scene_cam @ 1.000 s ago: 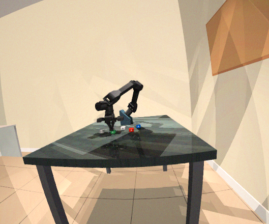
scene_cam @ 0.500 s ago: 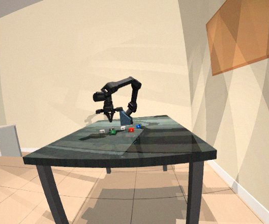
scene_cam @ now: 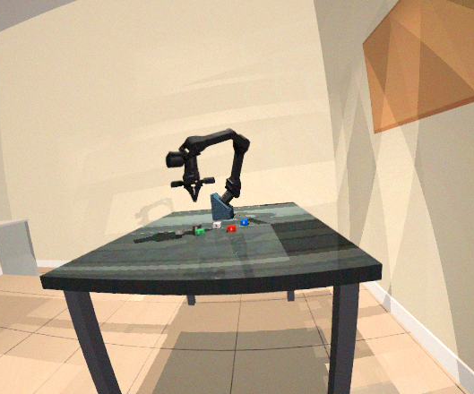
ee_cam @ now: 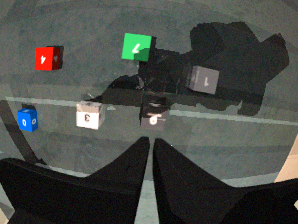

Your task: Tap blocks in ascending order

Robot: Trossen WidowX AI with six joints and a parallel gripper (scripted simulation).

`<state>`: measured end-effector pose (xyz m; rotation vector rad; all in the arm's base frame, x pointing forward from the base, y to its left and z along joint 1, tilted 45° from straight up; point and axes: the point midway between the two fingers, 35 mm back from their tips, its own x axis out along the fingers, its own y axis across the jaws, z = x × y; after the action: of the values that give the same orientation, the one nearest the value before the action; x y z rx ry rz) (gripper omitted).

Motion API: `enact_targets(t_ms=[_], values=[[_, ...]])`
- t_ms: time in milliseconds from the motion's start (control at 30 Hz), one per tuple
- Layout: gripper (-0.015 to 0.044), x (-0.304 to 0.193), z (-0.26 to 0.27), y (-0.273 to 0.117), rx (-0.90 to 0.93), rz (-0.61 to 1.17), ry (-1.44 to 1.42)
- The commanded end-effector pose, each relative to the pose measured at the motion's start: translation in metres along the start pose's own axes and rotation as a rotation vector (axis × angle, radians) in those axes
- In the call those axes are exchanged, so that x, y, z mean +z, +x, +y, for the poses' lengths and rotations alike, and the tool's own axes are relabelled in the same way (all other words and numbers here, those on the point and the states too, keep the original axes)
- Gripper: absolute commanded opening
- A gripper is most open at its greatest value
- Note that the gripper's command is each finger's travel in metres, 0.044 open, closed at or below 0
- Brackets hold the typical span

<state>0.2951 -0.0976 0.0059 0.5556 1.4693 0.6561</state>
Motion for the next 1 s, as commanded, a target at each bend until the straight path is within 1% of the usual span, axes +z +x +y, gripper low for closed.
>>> enact_targets(t_ms=[0, 67, 133, 233, 300, 500, 967], values=[[0.0020, -0.028, -0.001, 0.001, -0.004, -0.003, -0.008], [0.0020, -0.028, -0.001, 0.001, -0.004, -0.003, -0.008], [0.0020, -0.026, -0.002, 0.012, -0.005, -0.003, -0.008], [0.0020, -0.025, -0.002, 0.059, -0.004, -0.004, -0.008], [0.0020, -0.027, -0.001, 0.079, -0.002, -0.004, -0.008], [0.0020, -0.027, -0.001, 0.083, -0.002, -0.004, -0.008], [0.0020, -0.027, -0.001, 0.105, -0.001, -0.004, -0.009]])
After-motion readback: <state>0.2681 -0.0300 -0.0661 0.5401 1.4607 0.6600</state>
